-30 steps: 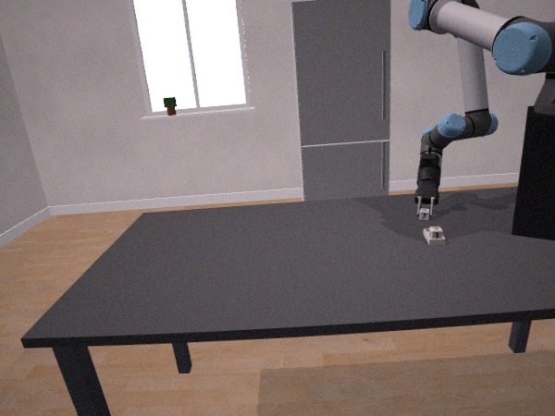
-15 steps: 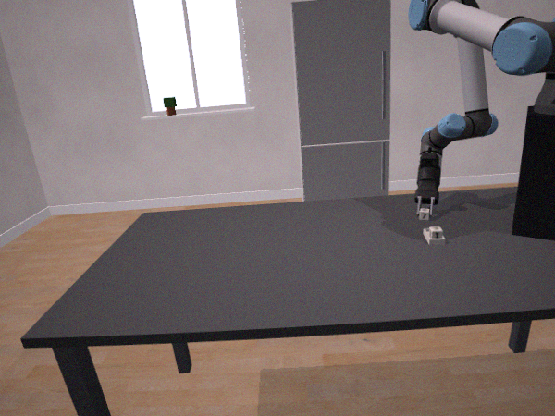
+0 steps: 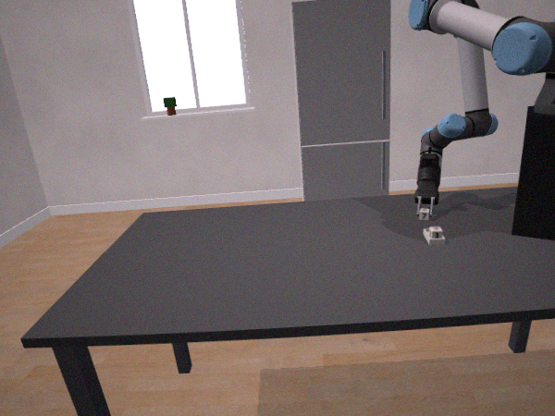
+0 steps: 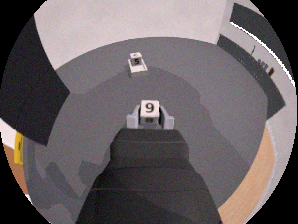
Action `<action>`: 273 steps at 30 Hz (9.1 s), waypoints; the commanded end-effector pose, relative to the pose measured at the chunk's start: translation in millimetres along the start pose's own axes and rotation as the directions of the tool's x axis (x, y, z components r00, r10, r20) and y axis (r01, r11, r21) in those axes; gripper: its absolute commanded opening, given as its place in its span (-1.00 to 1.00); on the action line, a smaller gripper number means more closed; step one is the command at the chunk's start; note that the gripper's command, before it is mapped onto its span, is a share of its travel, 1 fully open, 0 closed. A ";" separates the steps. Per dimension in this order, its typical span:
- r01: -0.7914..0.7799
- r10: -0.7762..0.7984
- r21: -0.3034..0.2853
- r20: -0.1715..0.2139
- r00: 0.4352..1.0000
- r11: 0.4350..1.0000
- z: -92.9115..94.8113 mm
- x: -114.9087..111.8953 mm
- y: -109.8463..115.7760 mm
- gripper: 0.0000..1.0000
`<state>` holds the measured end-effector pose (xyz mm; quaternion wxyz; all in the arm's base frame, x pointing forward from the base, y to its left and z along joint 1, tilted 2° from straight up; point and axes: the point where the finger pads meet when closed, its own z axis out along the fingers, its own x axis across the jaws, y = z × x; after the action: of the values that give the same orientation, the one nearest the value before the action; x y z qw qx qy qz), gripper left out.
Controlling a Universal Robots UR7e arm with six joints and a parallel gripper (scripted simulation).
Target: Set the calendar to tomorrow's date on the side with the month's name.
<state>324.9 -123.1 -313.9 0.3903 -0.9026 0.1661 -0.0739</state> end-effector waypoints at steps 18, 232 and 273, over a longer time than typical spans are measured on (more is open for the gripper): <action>0.000 0.000 -0.001 -0.001 1.000 1.000 -0.4 0.3 0.0 0.14; 0.010 -0.008 -0.708 0.006 1.000 0.707 -53.1 -0.9 -64.5 0.74; 0.010 -0.008 -0.707 0.006 1.000 0.707 -41.1 -0.7 -52.5 0.74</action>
<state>325.8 -117.1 -243.3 0.0151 -0.9841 0.1768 -0.0046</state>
